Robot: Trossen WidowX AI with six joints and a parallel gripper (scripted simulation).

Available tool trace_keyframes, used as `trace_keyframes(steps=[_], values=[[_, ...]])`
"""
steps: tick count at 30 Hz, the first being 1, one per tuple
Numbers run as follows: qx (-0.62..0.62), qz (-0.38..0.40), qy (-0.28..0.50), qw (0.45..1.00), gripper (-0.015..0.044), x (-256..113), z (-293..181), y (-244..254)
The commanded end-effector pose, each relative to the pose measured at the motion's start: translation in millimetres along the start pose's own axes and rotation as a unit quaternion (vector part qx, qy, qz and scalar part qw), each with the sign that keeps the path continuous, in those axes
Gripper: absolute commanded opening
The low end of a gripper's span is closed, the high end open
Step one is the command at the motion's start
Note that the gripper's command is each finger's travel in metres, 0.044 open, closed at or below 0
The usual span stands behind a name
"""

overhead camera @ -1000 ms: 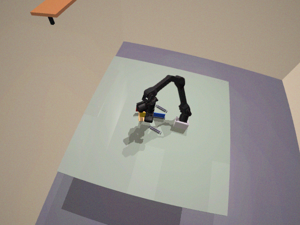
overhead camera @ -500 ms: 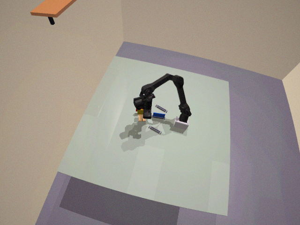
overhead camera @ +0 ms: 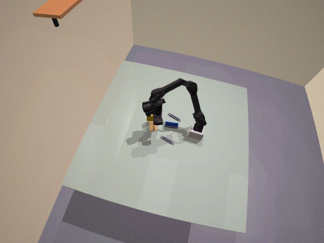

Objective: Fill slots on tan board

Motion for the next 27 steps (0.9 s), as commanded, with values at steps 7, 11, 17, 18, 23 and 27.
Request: trace_keyframes(steps=[7,11,17,18,23,27], values=[[-0.004,-0.001,-0.003,1.000,0.0000,15.5,1.0,-0.1],[-0.004,-0.002,-0.003,1.000,0.0000,18.9,1.0,-0.2],[-0.004,-0.002,-0.003,1.000,0.0000,23.5,1.0,-0.2],[-0.004,-0.002,-0.003,1.000,0.0000,24.2,0.9,-0.2],[-0.004,-0.002,-0.003,1.000,0.0000,28.9,1.1,-0.2],[-0.004,-0.002,-0.003,1.000,0.0000,32.6,1.1,-0.3]])
Point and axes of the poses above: the point midway between the two fingers, 35 mm back from their tips, its own x axis out along the fingers, its own y axis across the jaws, z = x × y, the point moved 4 cm from there along -x, back along the fingers, and after that the axes turned 13 degrees about x, right-handed, at the moved point
